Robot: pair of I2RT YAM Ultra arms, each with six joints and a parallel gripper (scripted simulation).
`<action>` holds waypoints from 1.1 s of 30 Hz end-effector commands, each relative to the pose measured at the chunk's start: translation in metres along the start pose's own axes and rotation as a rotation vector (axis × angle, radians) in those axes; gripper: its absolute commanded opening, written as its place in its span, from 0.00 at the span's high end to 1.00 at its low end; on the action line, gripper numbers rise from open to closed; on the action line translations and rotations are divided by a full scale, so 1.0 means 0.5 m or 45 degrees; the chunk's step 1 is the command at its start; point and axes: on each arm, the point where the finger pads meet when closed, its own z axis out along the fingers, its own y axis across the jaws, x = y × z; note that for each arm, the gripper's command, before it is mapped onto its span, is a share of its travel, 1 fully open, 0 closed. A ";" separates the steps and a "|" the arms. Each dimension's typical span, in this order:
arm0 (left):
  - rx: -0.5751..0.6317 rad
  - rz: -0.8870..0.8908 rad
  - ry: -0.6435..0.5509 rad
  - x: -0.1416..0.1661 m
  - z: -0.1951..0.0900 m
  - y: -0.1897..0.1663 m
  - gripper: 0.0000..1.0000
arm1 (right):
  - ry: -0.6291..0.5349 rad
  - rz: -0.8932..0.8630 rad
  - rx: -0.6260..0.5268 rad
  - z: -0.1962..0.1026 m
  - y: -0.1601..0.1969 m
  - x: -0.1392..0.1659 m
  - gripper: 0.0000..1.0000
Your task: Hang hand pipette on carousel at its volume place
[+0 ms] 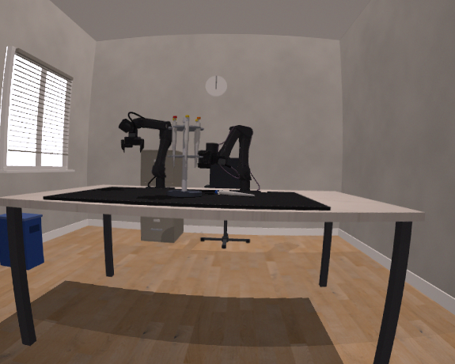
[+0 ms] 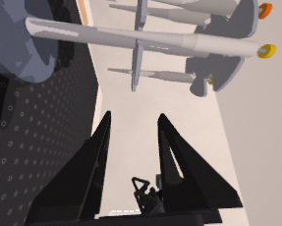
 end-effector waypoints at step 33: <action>0.055 -0.025 0.022 0.012 0.043 -0.041 0.51 | -0.053 -0.032 0.023 -0.011 -0.008 -0.020 0.00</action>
